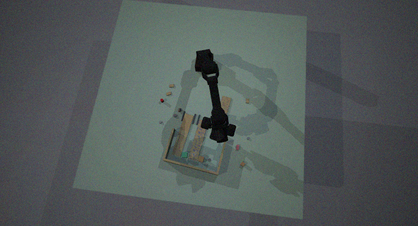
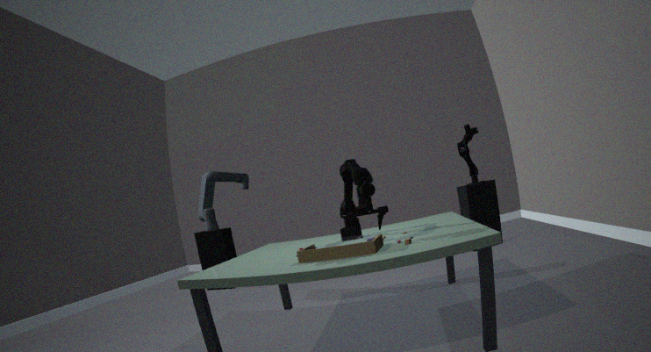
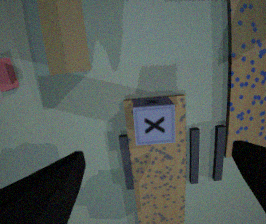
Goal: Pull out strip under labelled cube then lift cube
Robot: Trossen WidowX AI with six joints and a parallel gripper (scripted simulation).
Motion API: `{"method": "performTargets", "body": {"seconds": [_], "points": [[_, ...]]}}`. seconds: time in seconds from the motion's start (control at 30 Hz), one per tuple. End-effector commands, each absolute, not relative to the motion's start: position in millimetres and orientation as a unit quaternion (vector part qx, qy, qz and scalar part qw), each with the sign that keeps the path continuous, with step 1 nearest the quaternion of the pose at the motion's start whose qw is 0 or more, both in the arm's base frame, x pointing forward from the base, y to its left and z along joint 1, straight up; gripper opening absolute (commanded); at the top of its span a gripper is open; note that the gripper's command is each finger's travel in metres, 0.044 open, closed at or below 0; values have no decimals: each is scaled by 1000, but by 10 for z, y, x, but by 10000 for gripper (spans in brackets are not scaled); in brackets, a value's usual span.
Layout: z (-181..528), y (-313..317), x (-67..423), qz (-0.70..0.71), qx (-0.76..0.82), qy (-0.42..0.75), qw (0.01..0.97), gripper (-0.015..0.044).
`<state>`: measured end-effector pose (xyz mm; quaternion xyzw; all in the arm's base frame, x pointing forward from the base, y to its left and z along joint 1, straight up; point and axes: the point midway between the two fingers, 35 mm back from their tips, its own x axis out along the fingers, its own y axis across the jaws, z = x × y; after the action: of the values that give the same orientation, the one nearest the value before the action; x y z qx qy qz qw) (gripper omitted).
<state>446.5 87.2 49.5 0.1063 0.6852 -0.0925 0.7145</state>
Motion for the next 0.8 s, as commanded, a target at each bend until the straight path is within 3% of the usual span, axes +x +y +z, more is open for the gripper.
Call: {"method": "performTargets", "body": {"seconds": [0.0, 0.2, 0.77], "points": [[481, 856, 4514, -90, 104, 687, 714, 387], [390, 856, 4524, -90, 104, 687, 714, 250], [112, 856, 4542, -90, 104, 687, 714, 250]]}}
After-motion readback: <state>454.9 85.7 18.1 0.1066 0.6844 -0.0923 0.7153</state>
